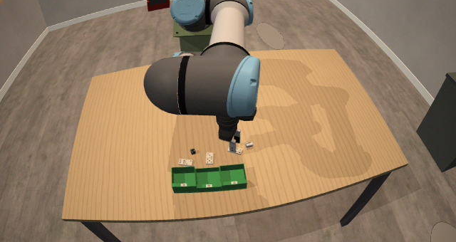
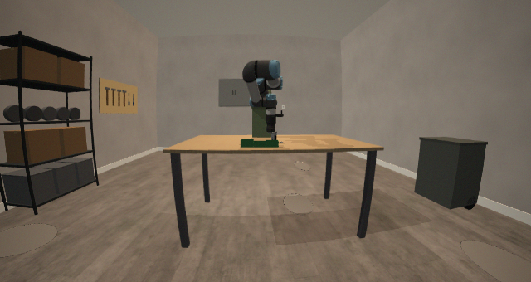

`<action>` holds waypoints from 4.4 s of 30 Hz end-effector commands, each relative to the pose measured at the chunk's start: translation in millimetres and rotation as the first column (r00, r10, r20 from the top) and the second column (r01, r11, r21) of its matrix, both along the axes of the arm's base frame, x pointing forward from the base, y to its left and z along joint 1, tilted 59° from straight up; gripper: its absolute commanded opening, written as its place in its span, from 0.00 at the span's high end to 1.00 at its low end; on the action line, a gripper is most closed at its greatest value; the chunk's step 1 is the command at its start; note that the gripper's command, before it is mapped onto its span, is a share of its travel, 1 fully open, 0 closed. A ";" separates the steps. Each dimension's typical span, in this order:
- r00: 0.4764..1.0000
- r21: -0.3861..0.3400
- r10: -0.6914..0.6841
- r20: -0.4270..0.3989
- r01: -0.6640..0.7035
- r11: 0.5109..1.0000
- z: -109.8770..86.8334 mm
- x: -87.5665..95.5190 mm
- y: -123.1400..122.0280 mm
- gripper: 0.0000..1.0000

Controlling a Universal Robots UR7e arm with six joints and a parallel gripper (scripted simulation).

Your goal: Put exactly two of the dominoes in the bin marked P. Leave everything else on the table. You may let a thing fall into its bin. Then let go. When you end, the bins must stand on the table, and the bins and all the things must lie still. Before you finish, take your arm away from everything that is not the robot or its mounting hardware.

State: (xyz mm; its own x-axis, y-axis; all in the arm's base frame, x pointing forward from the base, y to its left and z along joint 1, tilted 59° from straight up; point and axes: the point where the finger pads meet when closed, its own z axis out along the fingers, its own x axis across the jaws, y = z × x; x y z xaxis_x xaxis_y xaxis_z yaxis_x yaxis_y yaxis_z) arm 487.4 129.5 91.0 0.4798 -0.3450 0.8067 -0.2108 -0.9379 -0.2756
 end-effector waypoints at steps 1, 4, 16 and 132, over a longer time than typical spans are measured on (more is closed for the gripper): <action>1.000 0.000 0.001 0.004 -0.001 1.000 -3.5 9.8 0.8 0.21; 1.000 0.000 0.001 0.004 -0.001 1.000 -3.4 10.0 1.1 0.21; 1.000 0.000 0.000 0.005 0.000 1.000 -10.0 20.0 0.7 0.21; 0.975 -0.361 0.217 -0.040 -0.216 0.907 139.7 30.9 -6.8 0.51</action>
